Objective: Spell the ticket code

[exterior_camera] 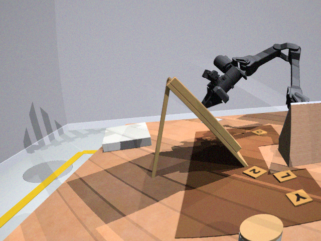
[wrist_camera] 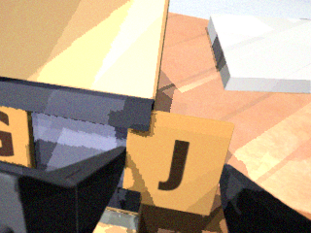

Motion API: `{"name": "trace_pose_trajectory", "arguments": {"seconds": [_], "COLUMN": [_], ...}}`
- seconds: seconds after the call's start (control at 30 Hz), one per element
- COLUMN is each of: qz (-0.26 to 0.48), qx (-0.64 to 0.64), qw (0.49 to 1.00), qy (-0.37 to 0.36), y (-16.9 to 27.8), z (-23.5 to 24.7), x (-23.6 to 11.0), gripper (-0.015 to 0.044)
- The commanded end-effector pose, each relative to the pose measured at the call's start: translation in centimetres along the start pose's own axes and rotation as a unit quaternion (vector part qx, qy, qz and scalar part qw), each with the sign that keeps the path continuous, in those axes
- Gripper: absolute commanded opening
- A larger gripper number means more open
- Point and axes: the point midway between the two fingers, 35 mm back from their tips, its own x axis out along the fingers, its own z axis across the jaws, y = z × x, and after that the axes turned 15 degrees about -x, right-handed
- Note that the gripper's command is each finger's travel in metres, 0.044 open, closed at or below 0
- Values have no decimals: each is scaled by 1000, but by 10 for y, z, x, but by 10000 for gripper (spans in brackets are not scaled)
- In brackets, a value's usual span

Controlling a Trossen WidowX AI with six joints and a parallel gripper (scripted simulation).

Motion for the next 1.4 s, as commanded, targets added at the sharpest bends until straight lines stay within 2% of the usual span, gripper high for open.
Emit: {"name": "trace_pose_trajectory", "arguments": {"seconds": [0.0, 1.37], "qz": [1, 1], "qx": [1, 1], "qw": [1000, 1000], "qy": [-1, -1], "y": [0, -5], "z": [3, 23], "x": [0, 0], "gripper": [0, 0]}}
